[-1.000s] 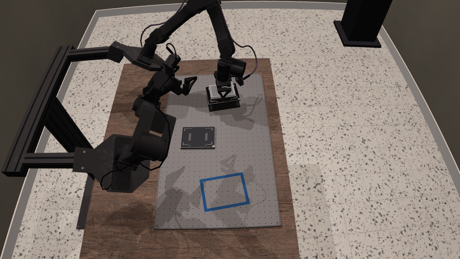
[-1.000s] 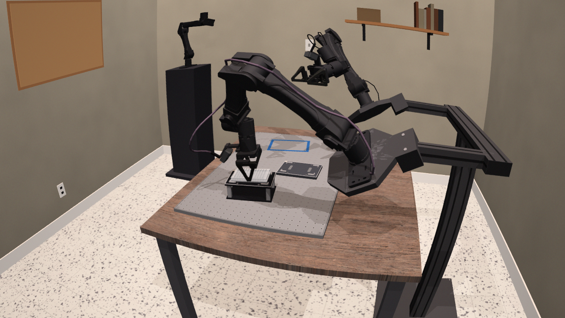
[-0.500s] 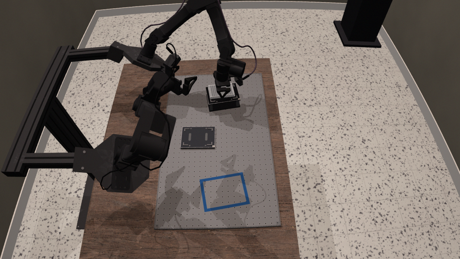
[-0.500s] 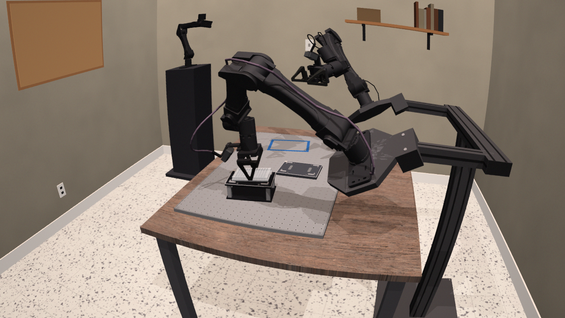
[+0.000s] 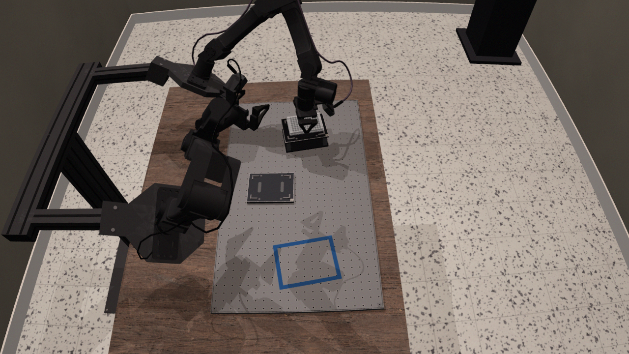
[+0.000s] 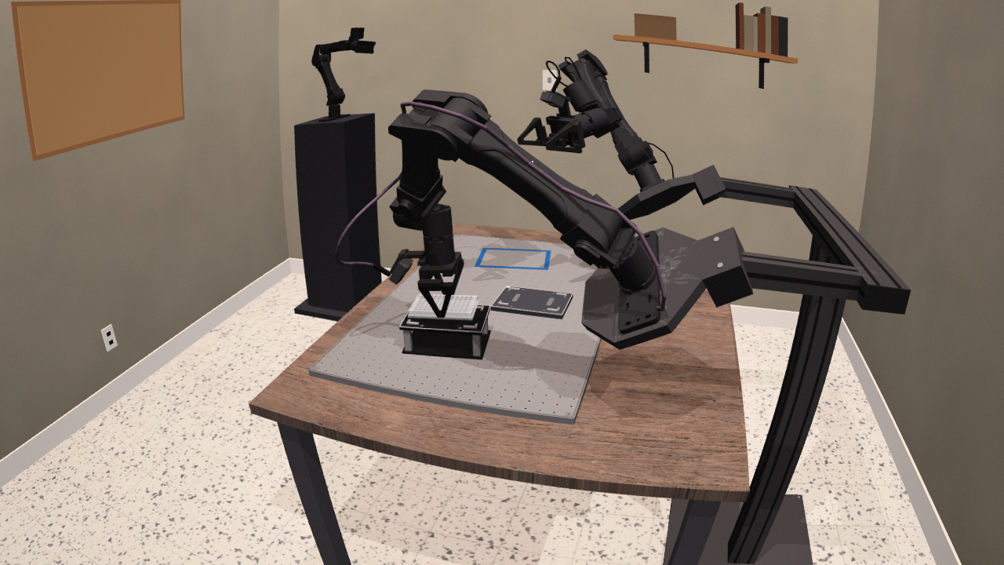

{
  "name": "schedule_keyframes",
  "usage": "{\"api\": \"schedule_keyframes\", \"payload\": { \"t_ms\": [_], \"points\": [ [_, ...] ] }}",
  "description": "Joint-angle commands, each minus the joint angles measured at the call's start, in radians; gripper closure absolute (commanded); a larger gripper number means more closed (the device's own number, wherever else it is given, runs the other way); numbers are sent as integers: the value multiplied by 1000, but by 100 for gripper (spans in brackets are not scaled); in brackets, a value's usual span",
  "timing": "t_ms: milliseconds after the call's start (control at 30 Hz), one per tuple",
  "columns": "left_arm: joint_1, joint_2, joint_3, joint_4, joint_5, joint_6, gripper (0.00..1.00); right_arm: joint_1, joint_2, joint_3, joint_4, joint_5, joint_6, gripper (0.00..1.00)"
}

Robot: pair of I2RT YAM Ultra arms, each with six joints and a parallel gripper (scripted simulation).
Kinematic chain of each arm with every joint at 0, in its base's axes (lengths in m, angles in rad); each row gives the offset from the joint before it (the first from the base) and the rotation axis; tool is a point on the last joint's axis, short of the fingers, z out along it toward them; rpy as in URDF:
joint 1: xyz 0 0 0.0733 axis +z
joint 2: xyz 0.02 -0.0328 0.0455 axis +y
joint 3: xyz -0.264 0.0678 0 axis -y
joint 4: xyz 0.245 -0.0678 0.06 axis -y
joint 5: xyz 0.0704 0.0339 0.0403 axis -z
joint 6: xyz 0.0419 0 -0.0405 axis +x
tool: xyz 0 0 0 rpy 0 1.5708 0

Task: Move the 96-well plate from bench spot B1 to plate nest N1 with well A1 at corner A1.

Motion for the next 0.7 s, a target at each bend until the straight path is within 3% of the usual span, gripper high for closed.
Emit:
{"api": "schedule_keyframes", "payload": {
  "t_ms": [0, 333, 667],
  "points": [
    [-19, -8, -25, 64, -16, 24, 19, 10, 0, 4, 18, -4, -2, 0],
    [22, 33, -51, 127, -19, 48, 19, 10, 0, 4, 18, -4, -2, 0],
    [-29, 26, 26, 16, -40, -14, 19, 10, 0, 4, 18, -4, -2, 0]
  ]
}}
